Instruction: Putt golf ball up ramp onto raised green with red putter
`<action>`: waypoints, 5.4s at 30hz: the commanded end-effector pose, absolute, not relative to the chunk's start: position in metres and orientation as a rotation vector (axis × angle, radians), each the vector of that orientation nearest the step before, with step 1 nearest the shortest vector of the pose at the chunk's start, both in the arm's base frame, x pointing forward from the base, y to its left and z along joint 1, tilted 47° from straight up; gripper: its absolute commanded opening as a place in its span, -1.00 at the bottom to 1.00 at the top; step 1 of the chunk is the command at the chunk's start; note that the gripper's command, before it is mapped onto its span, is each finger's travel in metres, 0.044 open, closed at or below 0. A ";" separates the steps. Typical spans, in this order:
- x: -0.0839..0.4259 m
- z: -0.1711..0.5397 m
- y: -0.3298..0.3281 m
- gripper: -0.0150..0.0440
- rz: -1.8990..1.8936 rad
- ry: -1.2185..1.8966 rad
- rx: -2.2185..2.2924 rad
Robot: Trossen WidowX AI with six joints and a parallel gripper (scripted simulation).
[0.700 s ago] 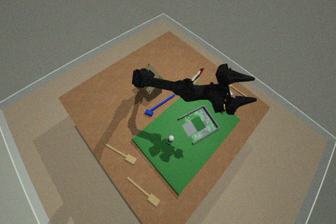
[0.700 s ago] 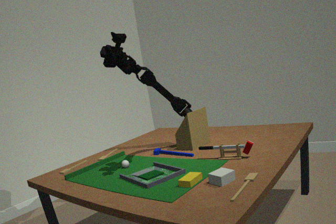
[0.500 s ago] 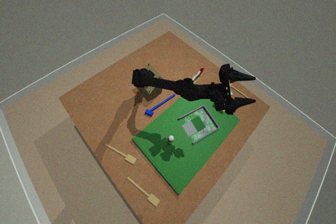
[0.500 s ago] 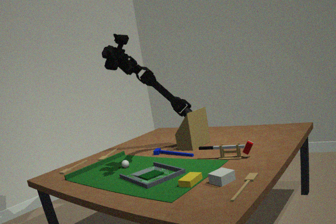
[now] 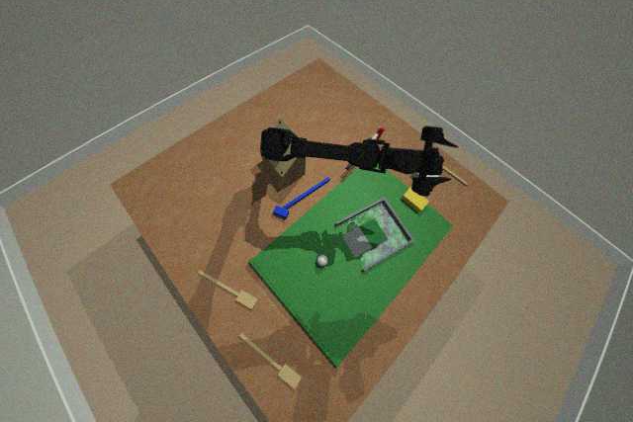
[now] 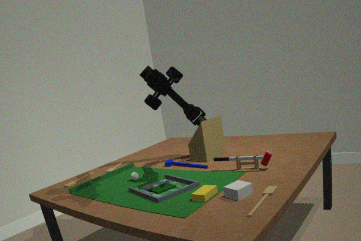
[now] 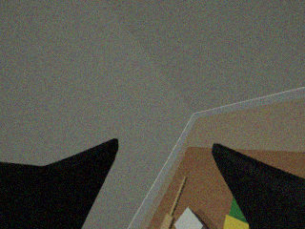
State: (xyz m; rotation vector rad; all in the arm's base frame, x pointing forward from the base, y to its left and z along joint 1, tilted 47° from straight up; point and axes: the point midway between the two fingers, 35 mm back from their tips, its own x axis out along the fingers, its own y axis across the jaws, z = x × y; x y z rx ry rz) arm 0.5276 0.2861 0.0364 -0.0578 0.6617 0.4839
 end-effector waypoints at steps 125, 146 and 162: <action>0.265 -0.108 0.077 -0.49 0.679 1.701 -1.368; 0.290 -0.004 -0.013 -0.49 0.039 1.679 -0.978; 0.268 0.070 -0.086 -0.49 -0.439 1.580 -0.676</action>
